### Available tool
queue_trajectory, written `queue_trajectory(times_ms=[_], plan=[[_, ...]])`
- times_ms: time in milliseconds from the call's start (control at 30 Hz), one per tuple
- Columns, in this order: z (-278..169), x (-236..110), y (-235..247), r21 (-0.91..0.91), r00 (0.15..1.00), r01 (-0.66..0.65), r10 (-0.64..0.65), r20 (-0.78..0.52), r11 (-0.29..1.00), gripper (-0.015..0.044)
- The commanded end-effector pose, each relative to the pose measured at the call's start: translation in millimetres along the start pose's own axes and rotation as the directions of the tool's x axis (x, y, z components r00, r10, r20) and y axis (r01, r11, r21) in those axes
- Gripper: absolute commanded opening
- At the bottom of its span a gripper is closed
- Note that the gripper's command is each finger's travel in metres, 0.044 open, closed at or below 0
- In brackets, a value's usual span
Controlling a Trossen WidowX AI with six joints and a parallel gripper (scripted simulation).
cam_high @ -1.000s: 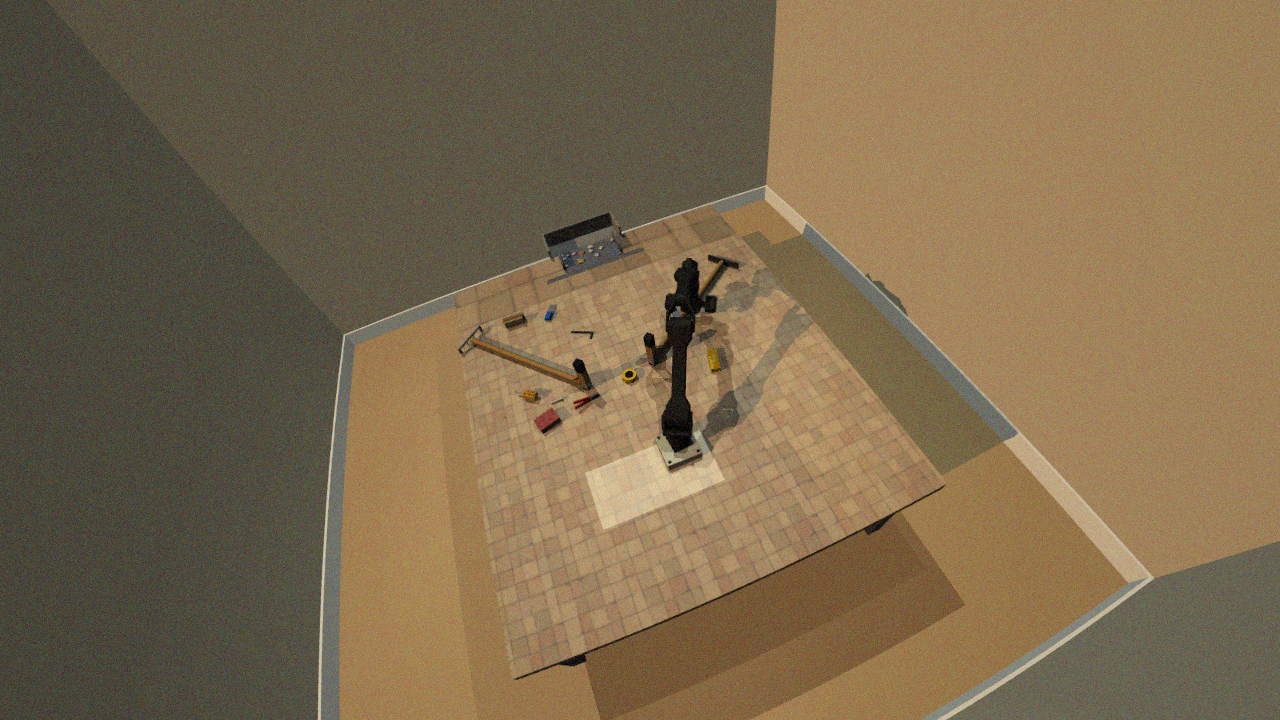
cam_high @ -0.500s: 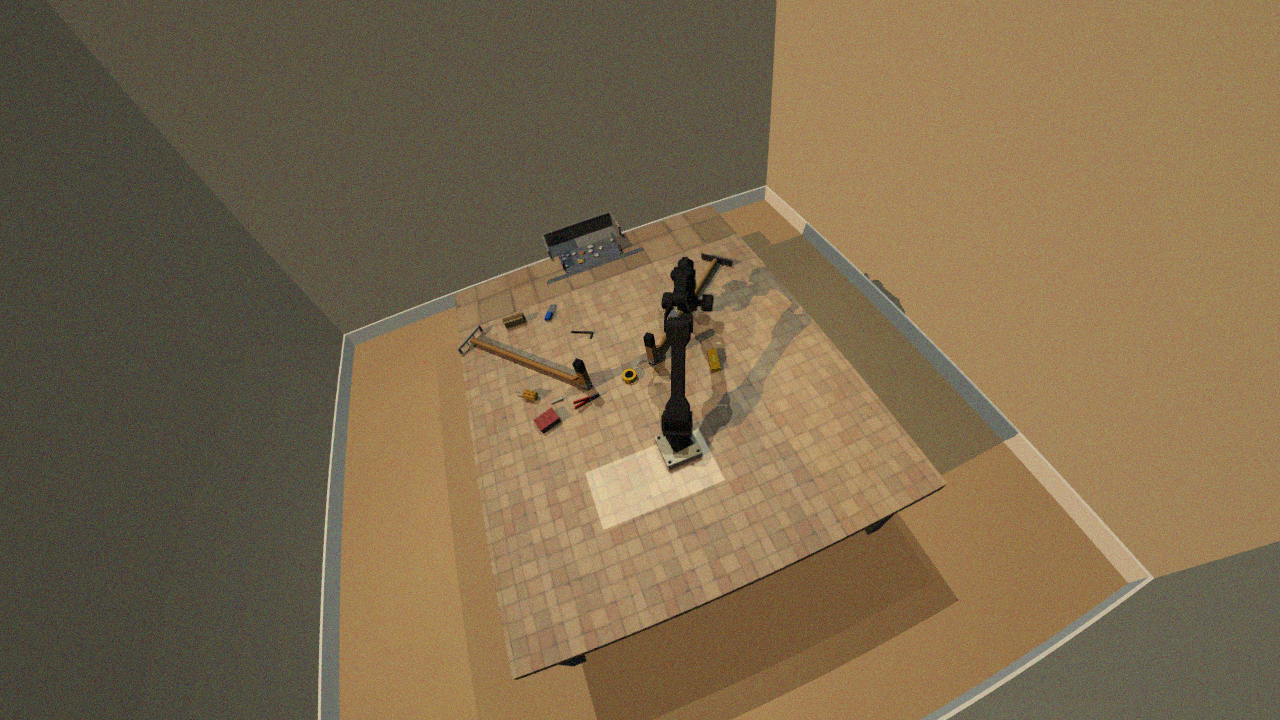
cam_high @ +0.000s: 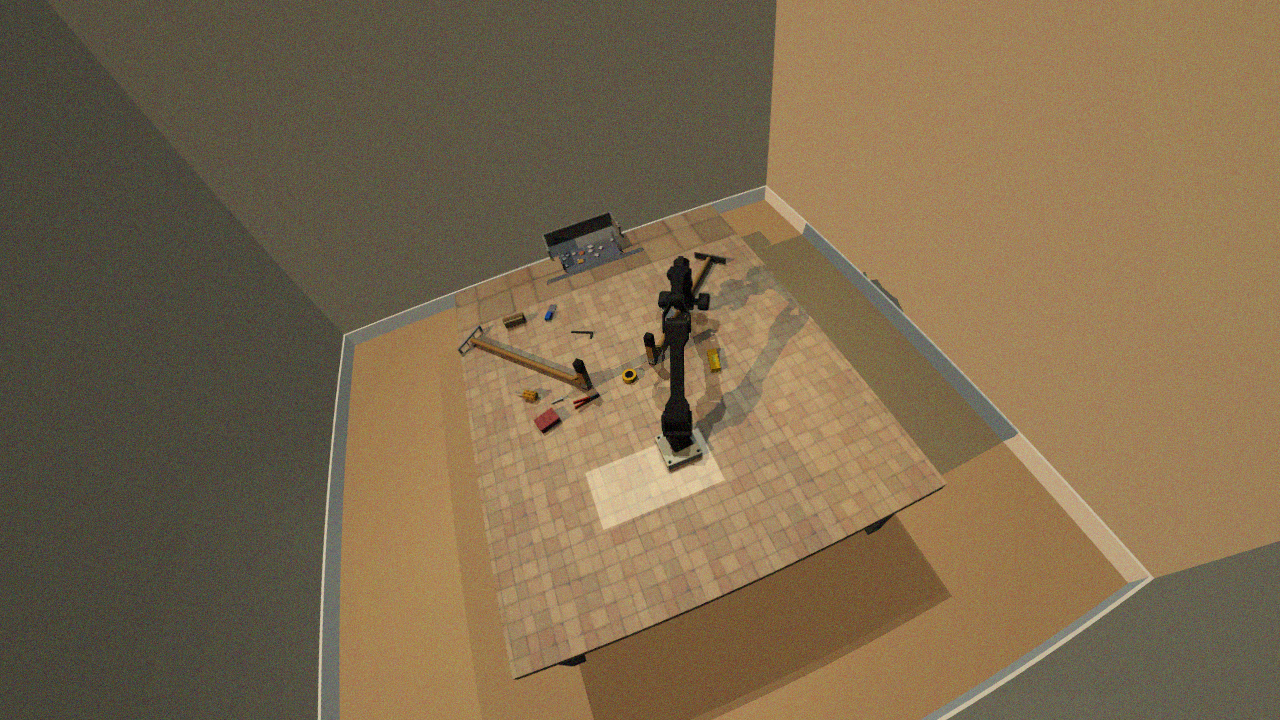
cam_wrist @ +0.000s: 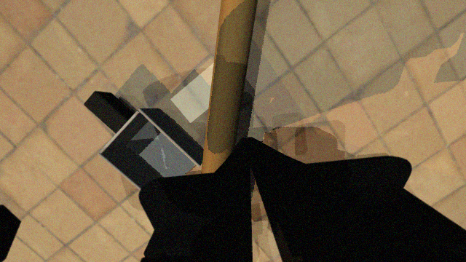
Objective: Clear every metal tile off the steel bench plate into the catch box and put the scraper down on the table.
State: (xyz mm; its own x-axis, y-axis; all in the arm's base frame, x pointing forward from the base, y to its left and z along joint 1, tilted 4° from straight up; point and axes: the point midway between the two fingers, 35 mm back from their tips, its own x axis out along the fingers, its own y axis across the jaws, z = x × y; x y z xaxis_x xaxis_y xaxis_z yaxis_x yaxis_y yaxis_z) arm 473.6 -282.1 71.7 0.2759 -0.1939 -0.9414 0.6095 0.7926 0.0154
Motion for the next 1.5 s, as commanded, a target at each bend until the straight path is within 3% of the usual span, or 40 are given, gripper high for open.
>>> queue_trajectory(times_ms=[0, 767, 1267, 1467], plan=[[3, -1, 7, 0.000, 1.000, -0.004, 0.004, 0.009, 1.000, 0.0000], [6, 0, 21, 0.003, 1.000, -0.004, 0.004, 0.015, 1.000, 0.0000], [15, -54, 21, 0.003, 0.998, -0.013, 0.013, 0.066, 1.000, 0.0000], [17, -60, 19, 0.003, 0.997, -0.014, 0.014, 0.075, 1.000, 0.0000]])
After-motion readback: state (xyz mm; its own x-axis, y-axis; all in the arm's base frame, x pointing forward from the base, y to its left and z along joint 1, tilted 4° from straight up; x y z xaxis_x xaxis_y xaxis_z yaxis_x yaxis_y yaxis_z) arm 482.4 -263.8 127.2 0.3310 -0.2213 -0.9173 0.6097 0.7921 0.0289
